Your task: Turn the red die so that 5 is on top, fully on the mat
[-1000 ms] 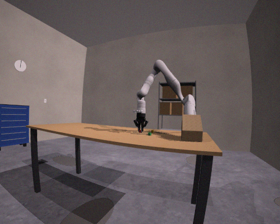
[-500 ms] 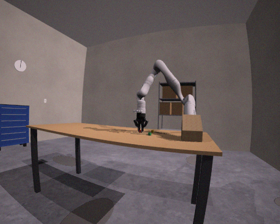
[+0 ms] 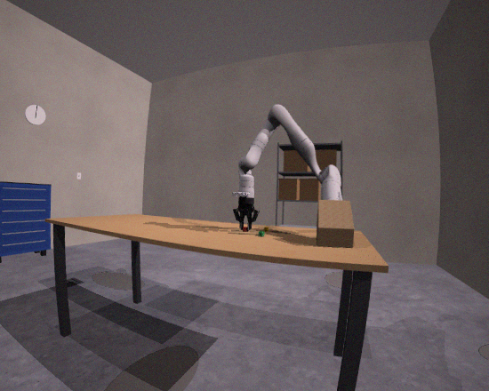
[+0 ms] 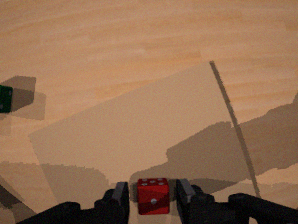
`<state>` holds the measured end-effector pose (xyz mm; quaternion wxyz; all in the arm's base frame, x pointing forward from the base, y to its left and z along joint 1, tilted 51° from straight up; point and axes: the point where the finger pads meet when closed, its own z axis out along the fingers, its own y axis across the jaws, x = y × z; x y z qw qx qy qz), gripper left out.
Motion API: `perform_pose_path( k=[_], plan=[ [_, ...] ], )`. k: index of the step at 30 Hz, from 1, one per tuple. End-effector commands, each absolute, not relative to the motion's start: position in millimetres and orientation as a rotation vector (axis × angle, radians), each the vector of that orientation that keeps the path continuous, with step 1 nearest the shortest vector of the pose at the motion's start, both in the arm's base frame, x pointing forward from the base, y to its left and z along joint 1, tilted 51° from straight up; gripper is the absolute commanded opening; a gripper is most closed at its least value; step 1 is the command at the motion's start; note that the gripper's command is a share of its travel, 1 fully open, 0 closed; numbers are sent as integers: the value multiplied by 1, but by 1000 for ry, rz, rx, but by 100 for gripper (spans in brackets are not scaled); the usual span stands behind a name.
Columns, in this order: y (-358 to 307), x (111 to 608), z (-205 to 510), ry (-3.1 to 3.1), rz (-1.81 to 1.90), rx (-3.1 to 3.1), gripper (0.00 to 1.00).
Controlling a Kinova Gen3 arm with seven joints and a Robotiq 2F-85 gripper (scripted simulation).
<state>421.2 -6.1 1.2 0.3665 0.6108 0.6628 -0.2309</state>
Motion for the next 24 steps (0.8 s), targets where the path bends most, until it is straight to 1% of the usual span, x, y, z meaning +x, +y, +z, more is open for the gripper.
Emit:
perform_pose_path(
  k=[1,8,24],
  plan=[
    [-8,423,1,1711,-593,1559,35],
    [-2,421,6,1711,-593,1559,35],
    [49,407,48,1711,-593,1559,35]
  ],
)
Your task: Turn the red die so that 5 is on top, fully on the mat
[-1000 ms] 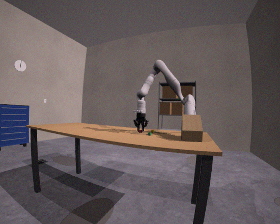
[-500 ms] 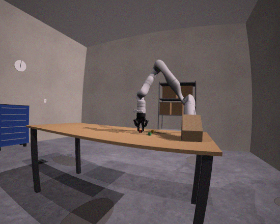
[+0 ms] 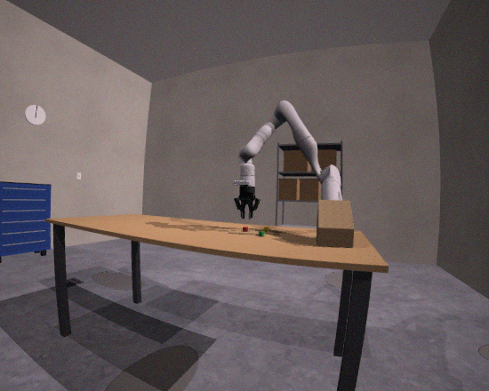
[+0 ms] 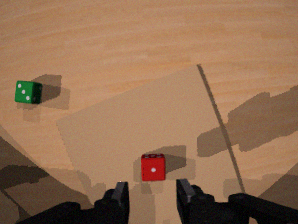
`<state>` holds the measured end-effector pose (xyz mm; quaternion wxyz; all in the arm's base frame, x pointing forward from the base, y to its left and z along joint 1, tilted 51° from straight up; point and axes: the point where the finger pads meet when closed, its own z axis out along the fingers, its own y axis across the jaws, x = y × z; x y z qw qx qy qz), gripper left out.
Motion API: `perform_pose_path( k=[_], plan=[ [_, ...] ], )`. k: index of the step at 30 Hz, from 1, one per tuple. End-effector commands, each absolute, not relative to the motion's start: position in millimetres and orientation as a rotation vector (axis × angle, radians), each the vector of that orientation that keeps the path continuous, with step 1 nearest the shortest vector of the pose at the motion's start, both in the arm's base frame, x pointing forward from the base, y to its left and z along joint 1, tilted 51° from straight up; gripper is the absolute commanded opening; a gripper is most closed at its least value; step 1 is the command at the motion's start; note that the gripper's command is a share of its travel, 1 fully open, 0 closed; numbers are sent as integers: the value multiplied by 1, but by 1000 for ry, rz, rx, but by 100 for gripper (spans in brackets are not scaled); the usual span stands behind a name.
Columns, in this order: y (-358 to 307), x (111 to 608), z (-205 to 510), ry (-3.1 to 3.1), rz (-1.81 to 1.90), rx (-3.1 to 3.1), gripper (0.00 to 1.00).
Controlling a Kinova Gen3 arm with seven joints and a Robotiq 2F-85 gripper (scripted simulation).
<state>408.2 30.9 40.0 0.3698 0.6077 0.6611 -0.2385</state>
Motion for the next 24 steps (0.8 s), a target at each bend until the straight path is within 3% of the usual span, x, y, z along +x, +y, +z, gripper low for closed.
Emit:
perform_pose_path(
  k=[1,11,12,24],
  plan=[
    [52,406,50,1711,-593,1559,35],
    [60,404,57,1711,-593,1559,35],
    [60,404,57,1711,-593,1559,100],
    [60,404,57,1711,-593,1559,100]
  ],
)
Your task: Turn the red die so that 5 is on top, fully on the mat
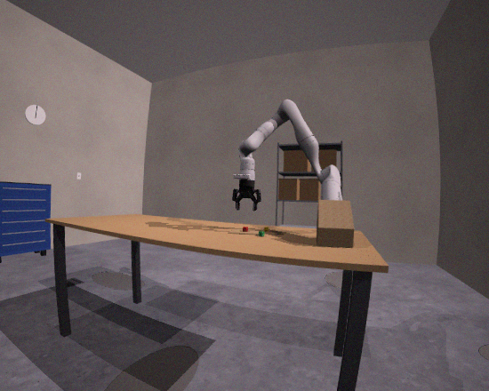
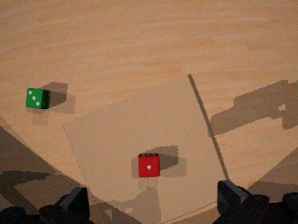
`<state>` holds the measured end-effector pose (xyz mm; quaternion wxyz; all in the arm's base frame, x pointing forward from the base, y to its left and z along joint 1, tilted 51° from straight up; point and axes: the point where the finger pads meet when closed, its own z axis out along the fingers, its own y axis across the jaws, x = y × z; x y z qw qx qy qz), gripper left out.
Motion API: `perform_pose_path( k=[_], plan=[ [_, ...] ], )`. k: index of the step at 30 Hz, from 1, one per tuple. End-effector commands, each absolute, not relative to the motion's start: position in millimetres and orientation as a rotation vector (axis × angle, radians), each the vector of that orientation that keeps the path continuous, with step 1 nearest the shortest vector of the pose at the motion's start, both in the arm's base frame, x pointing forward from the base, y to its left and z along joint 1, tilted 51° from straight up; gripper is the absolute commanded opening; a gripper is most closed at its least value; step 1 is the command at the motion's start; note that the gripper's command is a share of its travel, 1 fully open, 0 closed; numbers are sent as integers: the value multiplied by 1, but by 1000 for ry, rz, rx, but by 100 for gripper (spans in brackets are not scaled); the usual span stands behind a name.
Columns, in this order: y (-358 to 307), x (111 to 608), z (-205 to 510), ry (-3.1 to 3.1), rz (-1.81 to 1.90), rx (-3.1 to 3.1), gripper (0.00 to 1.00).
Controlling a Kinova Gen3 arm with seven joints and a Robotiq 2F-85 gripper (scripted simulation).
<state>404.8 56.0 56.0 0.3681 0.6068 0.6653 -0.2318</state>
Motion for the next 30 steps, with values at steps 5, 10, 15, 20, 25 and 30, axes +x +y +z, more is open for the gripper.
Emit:
perform_pose_path(
  k=[5,10,15,20,25,30],
  plan=[
    [60,404,57,1711,-593,1559,100],
    [58,404,55,1709,-592,1561,100],
    [51,406,48,1701,-588,1569,100],
    [51,406,48,1701,-588,1569,35],
    [51,406,48,1701,-588,1569,35],
    [51,406,48,1701,-588,1569,35]
  ],
)
